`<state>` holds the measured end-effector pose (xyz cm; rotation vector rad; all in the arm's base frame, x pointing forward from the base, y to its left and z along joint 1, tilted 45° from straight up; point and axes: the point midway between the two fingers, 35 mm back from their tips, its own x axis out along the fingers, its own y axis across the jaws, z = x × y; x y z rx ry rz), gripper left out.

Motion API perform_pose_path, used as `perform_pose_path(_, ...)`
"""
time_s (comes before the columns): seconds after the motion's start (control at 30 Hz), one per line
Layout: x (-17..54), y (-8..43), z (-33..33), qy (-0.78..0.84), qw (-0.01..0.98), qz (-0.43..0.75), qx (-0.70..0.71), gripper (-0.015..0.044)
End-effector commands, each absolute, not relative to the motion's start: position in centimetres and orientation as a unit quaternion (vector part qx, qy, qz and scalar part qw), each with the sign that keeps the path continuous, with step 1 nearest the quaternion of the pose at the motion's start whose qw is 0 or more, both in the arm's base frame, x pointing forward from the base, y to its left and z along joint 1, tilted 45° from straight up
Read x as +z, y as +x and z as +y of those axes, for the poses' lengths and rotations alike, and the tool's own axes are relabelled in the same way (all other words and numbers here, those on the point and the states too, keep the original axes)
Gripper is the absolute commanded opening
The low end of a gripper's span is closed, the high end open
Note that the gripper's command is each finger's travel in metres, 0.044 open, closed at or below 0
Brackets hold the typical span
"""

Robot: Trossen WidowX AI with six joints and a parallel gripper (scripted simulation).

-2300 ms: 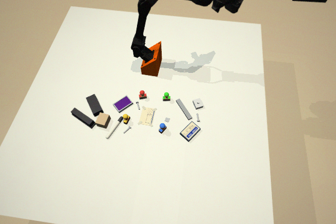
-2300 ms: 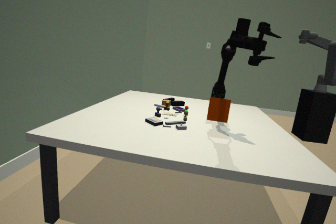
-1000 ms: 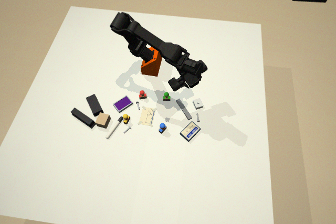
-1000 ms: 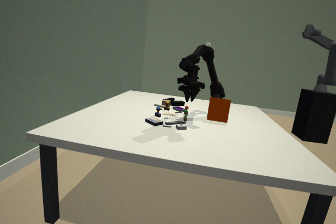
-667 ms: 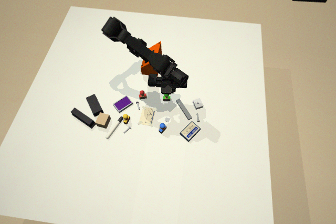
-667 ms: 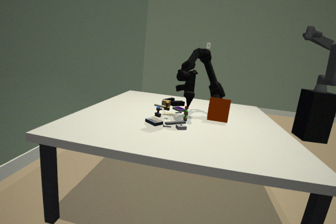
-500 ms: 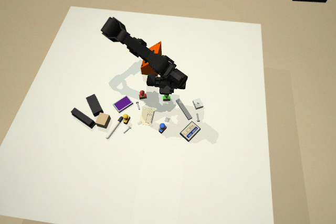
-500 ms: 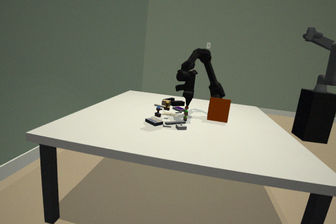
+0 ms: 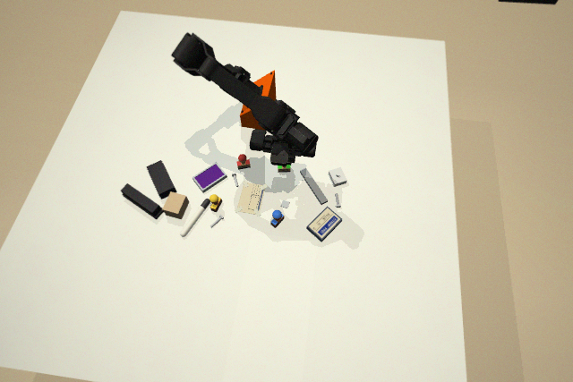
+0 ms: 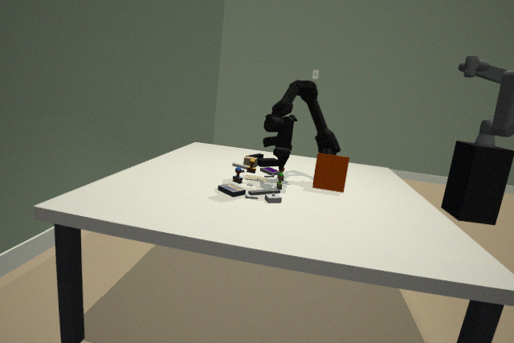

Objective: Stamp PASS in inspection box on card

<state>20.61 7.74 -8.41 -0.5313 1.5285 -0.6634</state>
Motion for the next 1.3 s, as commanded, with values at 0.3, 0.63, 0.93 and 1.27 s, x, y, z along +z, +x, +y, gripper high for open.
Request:
perform_pose_path(0.3,-10.1,20.5,6.1,-0.238,0.640,0.671,-0.290,0.0211)
perform_pose_path(0.63,-11.3,20.3,5.0,-0.238,0.640,0.670,-0.291,0.0211)
perform_pose_path(0.93,-12.2,20.0,3.9,-0.239,0.639,0.670,-0.292,0.0211)
perform_pose_path(1.27,-12.3,20.0,3.8,-0.235,0.640,0.670,-0.293,0.0184)
